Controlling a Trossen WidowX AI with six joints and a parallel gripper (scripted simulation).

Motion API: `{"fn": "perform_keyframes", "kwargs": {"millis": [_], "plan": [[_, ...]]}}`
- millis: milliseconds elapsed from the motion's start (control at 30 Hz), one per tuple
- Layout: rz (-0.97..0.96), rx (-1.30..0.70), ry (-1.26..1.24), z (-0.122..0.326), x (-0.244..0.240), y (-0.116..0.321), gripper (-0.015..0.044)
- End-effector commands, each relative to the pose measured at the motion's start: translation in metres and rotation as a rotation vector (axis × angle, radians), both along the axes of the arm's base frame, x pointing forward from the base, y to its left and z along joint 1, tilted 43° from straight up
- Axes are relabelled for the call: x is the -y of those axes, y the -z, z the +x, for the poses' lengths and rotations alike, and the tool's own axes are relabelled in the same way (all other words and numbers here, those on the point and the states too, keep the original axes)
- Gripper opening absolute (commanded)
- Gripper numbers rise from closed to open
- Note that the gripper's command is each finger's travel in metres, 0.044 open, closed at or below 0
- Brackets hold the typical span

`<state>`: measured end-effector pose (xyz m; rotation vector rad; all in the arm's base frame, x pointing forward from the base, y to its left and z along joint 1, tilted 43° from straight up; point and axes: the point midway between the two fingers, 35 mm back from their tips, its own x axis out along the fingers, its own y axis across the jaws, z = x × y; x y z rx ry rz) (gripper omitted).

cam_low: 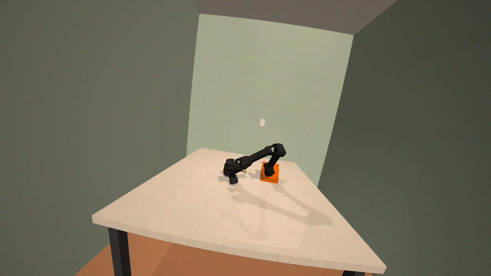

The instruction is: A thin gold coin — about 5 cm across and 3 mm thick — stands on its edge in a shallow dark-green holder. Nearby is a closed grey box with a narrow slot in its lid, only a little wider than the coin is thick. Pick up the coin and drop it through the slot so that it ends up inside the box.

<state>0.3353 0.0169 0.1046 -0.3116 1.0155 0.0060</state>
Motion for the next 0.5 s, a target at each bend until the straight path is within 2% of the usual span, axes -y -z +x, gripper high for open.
{"fn": "perform_keyframes", "kwargs": {"millis": [0, 267, 467], "plan": [[0.033, -0.178, 0.034, -0.009, 0.042, 0.029, 0.0161], [0.301, -0.488, 0.118, -0.056, 0.119, 0.077, 0.0161], [0.492, -0.554, 0.162, -0.082, 0.144, 0.090, 0.0161]]}}
